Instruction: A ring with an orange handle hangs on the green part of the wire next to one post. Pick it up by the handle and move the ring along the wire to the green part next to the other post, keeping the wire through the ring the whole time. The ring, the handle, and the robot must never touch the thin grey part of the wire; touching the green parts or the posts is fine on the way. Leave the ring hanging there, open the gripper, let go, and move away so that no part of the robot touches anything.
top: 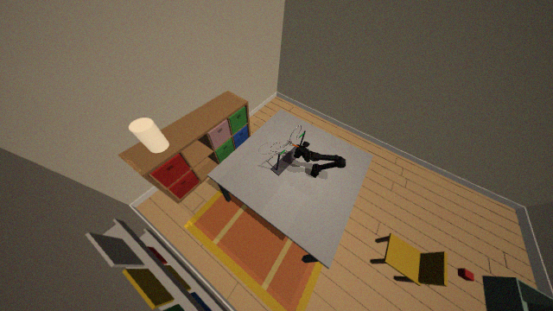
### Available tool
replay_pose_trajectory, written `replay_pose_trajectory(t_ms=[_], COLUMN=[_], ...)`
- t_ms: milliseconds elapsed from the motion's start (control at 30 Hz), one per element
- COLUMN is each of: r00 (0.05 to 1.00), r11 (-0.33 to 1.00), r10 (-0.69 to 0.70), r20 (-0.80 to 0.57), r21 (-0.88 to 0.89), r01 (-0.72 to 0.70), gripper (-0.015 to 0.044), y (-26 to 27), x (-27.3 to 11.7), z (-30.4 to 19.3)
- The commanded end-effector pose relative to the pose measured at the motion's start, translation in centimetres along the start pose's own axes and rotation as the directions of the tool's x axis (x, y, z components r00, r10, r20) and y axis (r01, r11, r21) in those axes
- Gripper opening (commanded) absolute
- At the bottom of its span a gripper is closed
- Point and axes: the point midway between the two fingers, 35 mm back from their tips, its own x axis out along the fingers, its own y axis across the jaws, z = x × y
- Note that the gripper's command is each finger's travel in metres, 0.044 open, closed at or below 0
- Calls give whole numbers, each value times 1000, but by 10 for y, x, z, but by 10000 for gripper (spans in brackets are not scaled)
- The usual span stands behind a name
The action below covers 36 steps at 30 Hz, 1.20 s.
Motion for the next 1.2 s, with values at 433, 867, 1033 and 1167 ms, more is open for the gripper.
replay_pose_trajectory(t_ms=[433, 867, 1033, 1167], r00=[975, 932, 912, 902], r11=[916, 772, 706, 671], r10=[222, 361, 405, 426], r20=[-3, 38, 60, 73], r21=[343, 548, 613, 643], r01=[-207, -321, -354, -369], gripper=[-150, -150, -150, -150], y=[55, 88, 98, 104], x=[-13, -29, -36, -40], z=[11, 29, 38, 43])
